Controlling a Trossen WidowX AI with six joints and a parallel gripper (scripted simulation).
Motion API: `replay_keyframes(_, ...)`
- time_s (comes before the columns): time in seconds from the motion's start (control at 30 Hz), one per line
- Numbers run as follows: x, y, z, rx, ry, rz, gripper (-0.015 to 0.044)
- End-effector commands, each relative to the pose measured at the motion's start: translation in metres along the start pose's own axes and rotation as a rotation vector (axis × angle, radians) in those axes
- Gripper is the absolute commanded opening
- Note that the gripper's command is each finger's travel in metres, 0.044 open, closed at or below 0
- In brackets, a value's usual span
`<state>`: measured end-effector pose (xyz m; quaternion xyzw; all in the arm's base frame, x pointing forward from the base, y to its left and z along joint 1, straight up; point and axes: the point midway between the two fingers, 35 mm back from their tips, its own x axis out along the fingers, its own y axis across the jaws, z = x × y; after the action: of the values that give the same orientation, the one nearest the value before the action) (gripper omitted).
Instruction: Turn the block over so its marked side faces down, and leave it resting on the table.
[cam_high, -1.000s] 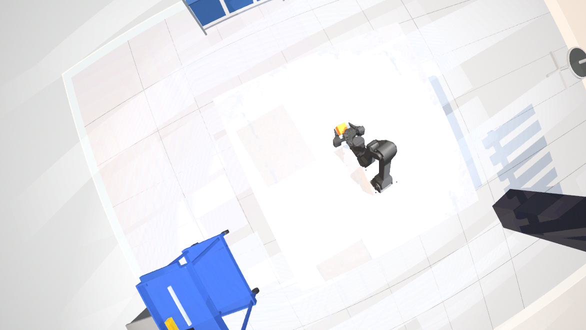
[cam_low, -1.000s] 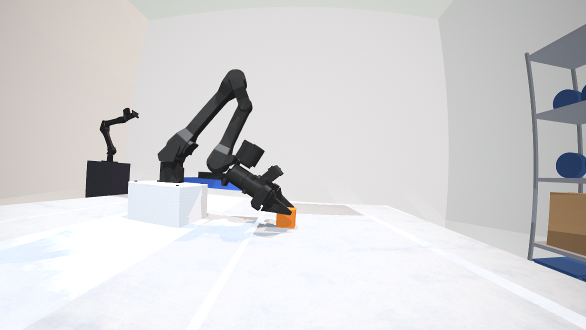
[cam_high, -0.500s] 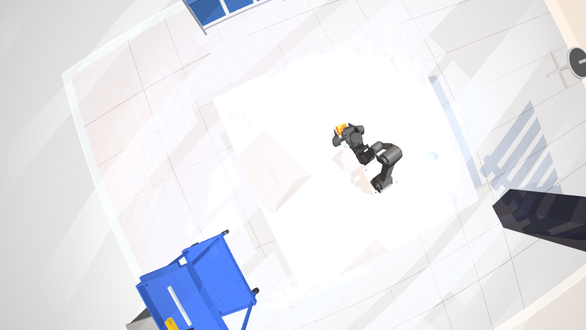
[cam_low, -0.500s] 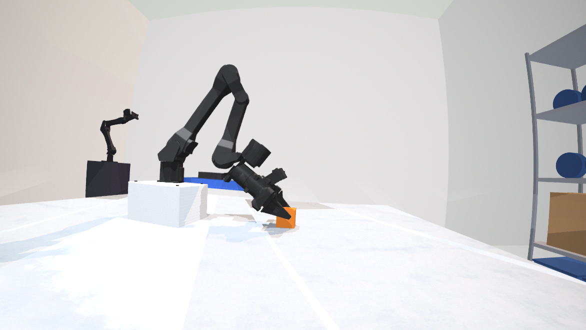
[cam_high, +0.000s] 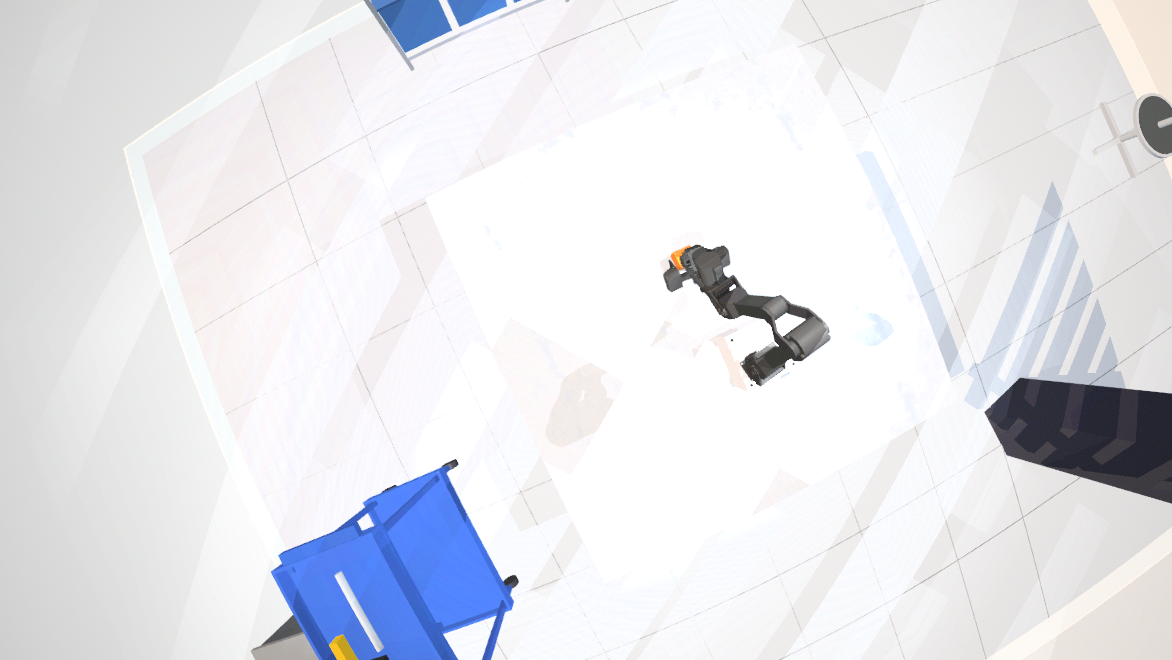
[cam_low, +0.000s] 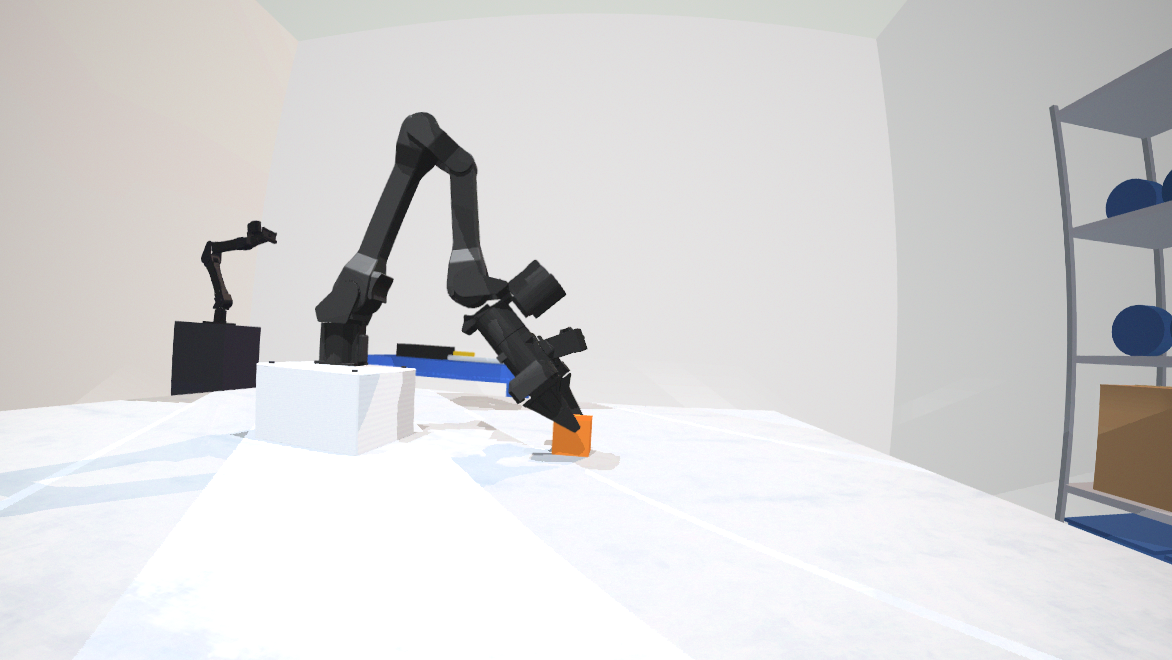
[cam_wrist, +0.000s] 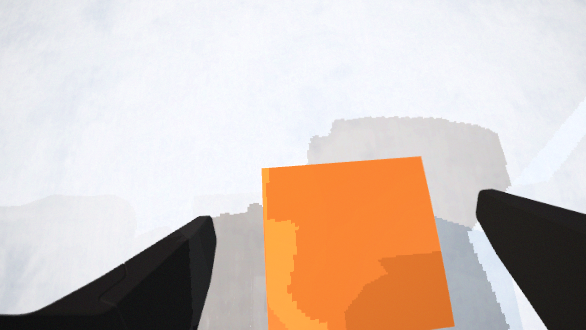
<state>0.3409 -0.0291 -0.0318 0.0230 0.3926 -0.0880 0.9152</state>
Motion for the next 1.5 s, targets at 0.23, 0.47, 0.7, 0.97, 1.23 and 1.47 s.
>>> replay_keyframes(0.23, -0.063, -0.002, 0.029, 0.024, 0.213, 0.017, 0.044)
replay_keyframes(0.47, -0.063, -0.002, 0.029, 0.024, 0.213, 0.017, 0.044)
replay_keyframes(0.7, -0.063, -0.002, 0.03, 0.023, 0.218, 0.017, 0.044)
replay_keyframes(0.97, -0.053, -0.001, 0.052, 0.015, 0.475, 0.017, 0.044)
replay_keyframes(1.23, -0.055, -0.002, 0.07, 0.018, 0.732, 0.022, 0.044)
replay_keyframes(1.47, -0.056, -0.002, 0.071, 0.018, 0.738, 0.023, 0.044)
